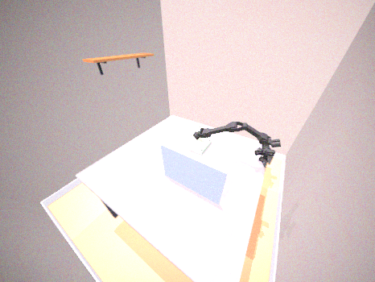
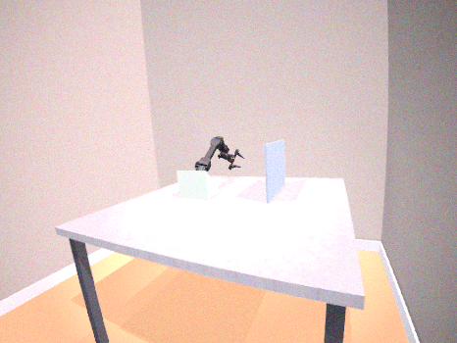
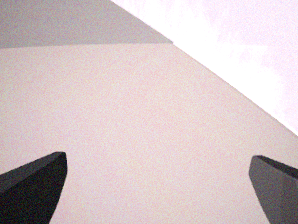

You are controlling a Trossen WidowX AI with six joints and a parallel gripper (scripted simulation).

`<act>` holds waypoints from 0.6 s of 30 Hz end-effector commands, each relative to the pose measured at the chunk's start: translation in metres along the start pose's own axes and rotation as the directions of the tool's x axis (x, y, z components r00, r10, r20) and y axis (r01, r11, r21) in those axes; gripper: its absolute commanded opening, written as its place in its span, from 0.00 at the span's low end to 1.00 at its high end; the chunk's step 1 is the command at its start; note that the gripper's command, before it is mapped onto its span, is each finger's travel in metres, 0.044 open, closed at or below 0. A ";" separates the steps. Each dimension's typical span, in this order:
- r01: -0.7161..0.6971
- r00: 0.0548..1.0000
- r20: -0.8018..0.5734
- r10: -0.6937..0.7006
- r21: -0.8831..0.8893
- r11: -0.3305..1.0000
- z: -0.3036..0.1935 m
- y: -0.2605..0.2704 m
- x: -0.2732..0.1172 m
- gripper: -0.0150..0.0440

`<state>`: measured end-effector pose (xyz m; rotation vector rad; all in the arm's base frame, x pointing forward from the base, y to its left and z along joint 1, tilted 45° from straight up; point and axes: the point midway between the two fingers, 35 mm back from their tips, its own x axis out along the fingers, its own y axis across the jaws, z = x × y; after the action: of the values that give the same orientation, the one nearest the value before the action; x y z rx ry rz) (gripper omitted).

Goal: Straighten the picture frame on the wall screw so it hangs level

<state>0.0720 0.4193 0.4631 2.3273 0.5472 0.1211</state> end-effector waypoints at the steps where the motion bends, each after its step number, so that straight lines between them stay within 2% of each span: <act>1: -0.002 1.000 0.002 0.002 0.001 1.000 0.001 0.002 0.001 0.89; 5: -0.038 0.999 0.038 0.038 0.018 0.999 0.032 0.041 0.020 0.71; 6: -0.050 0.998 0.049 0.049 0.023 0.999 0.043 0.053 0.024 0.69; 12: -0.122 0.987 0.109 0.116 0.049 0.991 0.112 0.111 0.038 0.69; 18: -0.201 0.969 0.163 0.187 0.071 0.977 0.188 0.152 0.032 0.69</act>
<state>0.1877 0.2532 0.4469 2.4390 0.3045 0.0233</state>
